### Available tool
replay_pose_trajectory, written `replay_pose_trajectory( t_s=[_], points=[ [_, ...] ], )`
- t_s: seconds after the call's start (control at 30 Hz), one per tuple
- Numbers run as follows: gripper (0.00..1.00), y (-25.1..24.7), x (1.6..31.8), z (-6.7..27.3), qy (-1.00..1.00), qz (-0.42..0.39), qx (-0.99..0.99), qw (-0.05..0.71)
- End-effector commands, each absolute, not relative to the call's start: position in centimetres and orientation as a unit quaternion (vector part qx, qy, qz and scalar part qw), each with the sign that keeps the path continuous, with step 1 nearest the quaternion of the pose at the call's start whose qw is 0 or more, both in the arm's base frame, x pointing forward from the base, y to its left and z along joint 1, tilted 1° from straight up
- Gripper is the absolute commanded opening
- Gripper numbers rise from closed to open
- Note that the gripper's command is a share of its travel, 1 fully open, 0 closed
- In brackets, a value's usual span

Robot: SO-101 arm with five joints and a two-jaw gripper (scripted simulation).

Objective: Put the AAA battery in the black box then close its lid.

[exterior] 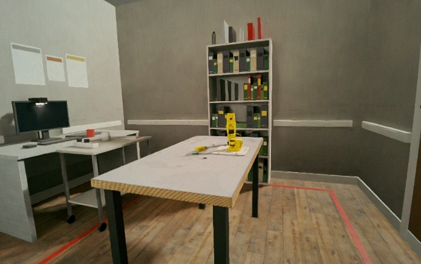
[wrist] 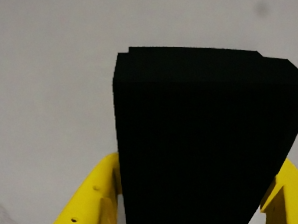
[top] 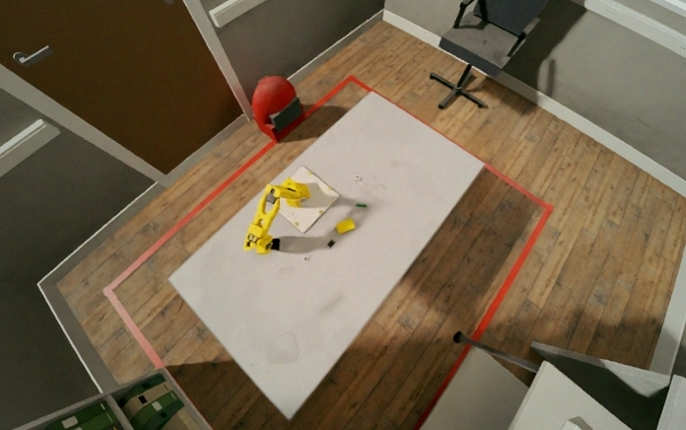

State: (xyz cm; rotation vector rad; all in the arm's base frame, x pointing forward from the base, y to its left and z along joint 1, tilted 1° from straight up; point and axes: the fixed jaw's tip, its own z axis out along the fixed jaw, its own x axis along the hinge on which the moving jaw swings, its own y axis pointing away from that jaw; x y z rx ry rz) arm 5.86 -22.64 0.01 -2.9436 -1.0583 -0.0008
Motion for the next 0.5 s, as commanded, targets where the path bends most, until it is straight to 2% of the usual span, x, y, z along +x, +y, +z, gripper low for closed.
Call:
replay_pose_trajectory(
  t_s=[0.0,0.47],
  points=[
    [0.24,-22.82,5.86,0.28,-0.334,0.000,-0.943,0.002],
    [0.23,-22.82,5.86,0.28,-0.334,0.000,-0.943,0.002]
  ],
)
